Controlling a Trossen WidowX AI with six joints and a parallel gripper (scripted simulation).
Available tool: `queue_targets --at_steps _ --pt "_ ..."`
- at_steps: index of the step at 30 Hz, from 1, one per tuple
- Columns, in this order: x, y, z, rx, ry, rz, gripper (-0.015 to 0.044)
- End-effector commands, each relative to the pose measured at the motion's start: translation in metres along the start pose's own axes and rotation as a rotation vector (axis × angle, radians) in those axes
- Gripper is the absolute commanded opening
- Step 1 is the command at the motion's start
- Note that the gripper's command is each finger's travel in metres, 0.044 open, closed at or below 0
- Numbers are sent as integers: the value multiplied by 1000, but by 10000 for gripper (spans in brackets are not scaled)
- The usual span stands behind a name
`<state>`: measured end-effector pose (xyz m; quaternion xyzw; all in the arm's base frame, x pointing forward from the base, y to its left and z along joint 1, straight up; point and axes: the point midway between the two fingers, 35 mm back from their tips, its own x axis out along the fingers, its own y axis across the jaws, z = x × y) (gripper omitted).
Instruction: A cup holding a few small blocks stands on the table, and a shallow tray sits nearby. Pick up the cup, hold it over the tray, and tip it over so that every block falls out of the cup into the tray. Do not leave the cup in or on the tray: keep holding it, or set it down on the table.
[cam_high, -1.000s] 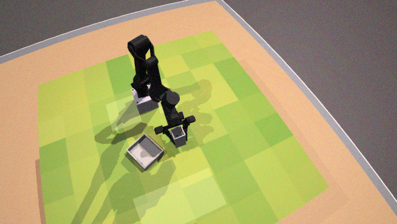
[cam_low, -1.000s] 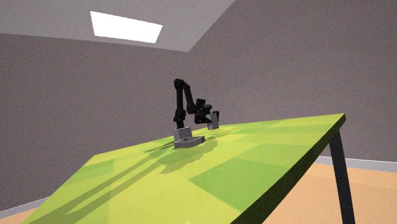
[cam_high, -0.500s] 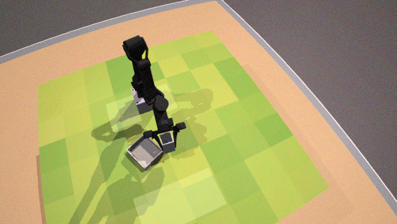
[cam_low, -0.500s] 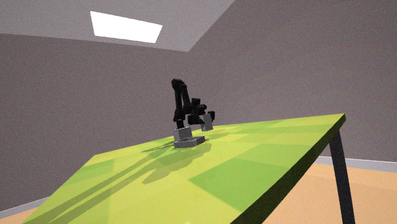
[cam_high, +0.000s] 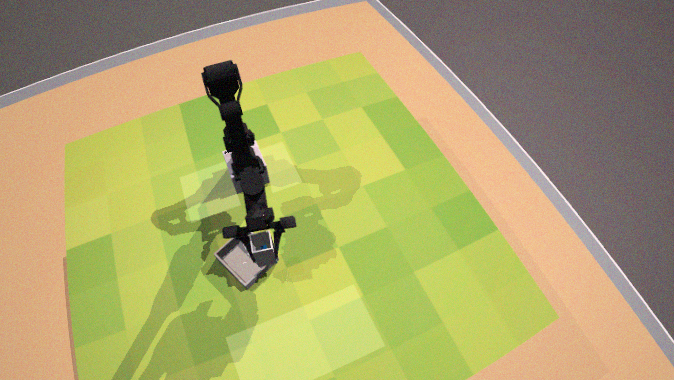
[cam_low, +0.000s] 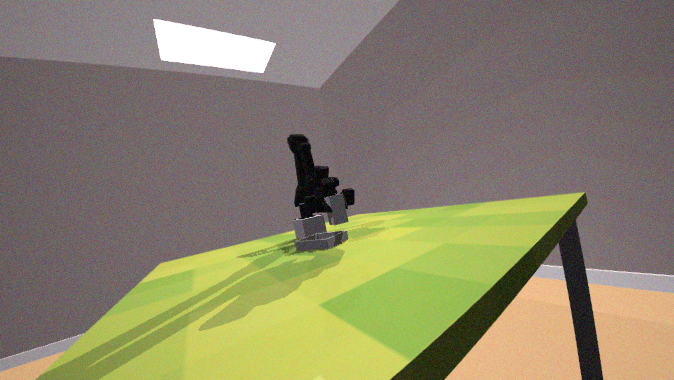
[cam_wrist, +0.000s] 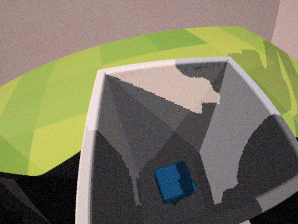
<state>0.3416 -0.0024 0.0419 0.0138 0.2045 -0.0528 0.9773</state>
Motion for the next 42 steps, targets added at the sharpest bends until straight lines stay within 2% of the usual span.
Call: queue_targets --at_steps 1,13,20,42 --pt "0 -17 3 4 -4 -21 0" --pt "-3 -63 7 27 -13 -85 0" --pt "-4 -65 7 42 -14 -89 0" --pt "-1 -65 4 519 -35 -84 0"
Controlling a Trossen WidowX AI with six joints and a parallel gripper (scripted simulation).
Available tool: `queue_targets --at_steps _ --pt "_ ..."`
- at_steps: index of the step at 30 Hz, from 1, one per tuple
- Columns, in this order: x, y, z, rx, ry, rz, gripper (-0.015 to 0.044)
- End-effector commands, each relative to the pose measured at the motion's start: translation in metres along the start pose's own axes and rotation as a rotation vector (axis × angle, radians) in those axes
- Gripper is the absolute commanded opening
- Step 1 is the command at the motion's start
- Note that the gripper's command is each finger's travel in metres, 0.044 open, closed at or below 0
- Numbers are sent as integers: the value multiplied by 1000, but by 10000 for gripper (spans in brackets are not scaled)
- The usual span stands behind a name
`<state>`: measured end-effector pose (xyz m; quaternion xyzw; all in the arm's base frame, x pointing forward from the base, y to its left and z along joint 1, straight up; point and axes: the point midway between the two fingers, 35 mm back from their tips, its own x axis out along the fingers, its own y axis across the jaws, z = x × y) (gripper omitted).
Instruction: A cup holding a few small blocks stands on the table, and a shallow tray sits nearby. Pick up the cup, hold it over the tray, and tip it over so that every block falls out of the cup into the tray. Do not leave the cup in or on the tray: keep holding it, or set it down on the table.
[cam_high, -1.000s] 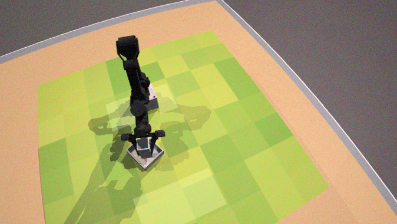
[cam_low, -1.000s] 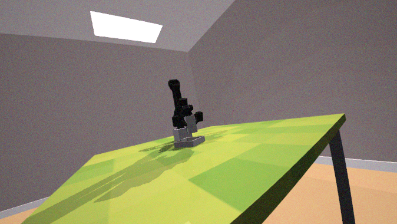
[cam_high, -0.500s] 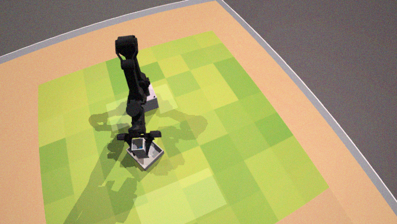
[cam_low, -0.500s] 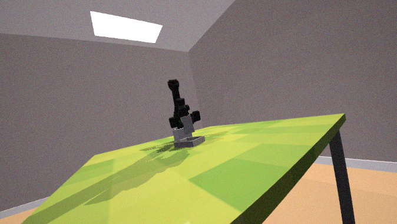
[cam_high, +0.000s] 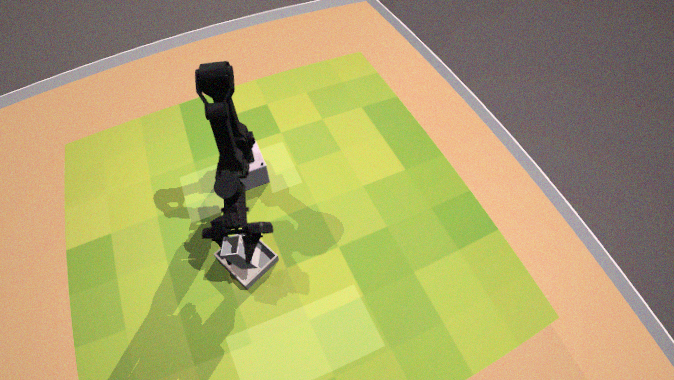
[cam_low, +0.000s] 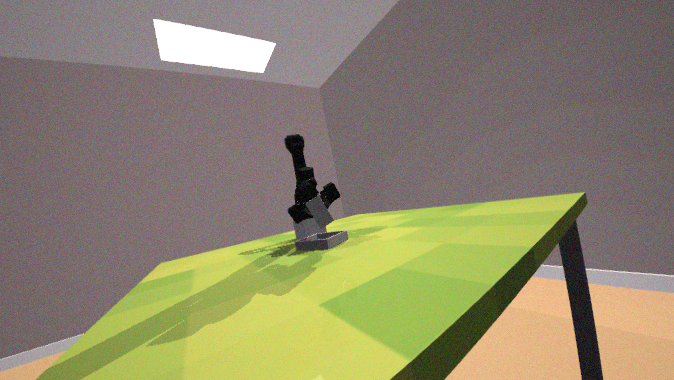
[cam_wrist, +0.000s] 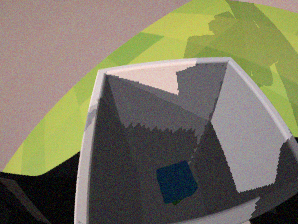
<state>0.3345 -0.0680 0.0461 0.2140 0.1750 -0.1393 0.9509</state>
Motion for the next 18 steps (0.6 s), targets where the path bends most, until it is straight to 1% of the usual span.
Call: queue_targets --at_steps 1,18 --pt "1 1 0 107 -1 5 0" --pt "3 0 -2 478 0 5 0"
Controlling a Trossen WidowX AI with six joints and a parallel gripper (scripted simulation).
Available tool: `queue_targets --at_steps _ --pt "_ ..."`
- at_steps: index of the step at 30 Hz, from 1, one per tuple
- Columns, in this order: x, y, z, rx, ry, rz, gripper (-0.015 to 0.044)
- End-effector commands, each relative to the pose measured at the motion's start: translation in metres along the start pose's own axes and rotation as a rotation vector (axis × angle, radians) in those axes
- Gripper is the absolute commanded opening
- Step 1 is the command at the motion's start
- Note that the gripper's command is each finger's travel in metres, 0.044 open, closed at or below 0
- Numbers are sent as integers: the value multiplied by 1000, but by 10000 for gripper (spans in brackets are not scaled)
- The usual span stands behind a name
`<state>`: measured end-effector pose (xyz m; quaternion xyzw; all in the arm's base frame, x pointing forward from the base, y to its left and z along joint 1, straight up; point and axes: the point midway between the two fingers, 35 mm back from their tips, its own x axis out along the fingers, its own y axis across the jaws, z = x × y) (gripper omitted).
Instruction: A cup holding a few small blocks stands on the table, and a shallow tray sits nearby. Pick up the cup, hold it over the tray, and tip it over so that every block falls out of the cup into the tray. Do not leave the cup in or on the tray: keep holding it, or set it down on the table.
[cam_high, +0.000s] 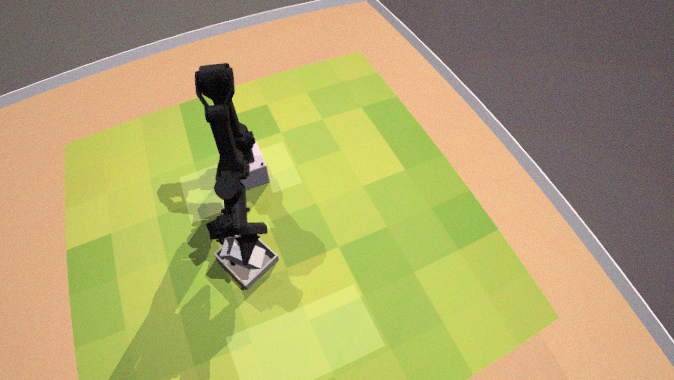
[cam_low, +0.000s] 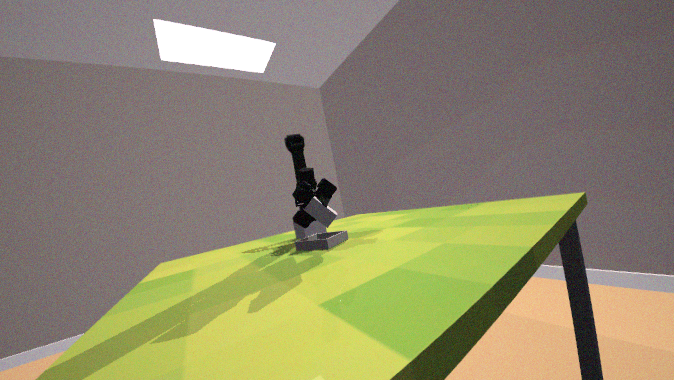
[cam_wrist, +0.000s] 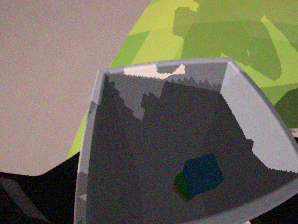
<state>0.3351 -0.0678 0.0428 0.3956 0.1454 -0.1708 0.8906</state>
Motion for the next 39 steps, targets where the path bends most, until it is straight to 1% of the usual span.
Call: queue_targets --at_steps 1,39 --pt "1 1 0 107 -1 6 0" --pt "5 -2 -3 938 2 6 0"
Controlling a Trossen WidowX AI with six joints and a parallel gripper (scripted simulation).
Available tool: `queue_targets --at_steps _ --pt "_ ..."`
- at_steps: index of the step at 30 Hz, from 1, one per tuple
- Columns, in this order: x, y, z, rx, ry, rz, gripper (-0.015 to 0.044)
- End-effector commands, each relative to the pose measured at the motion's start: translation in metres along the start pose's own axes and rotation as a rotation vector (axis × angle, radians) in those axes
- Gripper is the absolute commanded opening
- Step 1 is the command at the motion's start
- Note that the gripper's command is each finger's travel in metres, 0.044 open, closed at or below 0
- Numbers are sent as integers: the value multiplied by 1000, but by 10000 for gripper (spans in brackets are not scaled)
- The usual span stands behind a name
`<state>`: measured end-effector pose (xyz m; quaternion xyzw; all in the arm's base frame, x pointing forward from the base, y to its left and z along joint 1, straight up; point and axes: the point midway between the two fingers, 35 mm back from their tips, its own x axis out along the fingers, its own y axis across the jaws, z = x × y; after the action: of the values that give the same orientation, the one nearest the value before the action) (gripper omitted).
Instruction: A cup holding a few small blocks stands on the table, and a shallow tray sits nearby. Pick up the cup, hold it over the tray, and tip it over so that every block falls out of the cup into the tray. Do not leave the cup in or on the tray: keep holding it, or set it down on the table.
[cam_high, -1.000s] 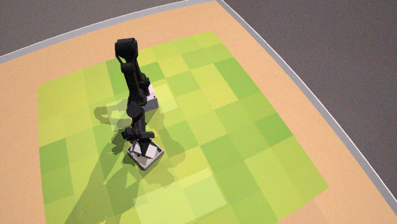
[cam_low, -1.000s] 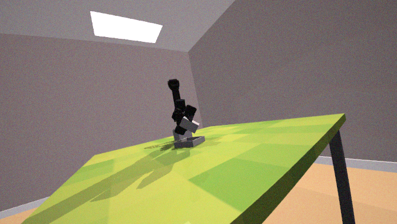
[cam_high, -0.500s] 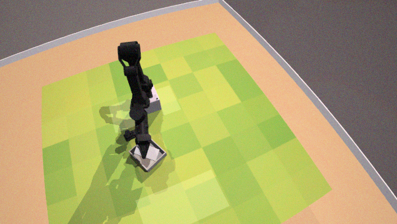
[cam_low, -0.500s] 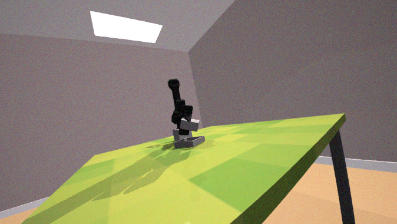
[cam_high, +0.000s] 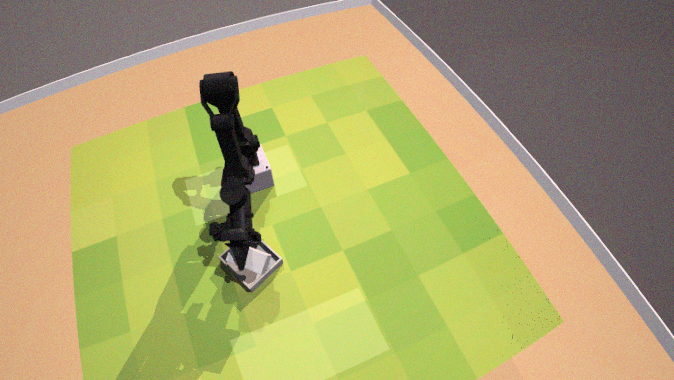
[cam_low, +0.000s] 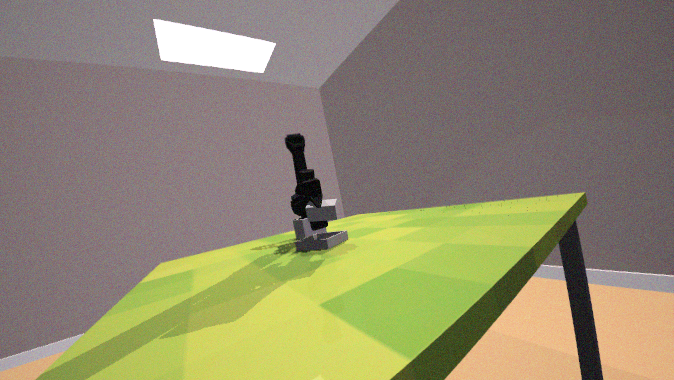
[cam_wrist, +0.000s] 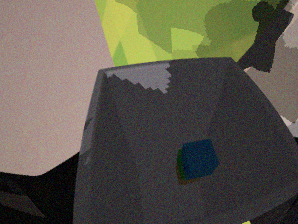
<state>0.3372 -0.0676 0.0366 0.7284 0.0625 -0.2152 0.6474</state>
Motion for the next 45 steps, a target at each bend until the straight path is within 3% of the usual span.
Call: queue_targets --at_steps 1,45 --pt "1 1 0 108 2 5 0" --pt "6 -5 -1 1069 5 4 0"
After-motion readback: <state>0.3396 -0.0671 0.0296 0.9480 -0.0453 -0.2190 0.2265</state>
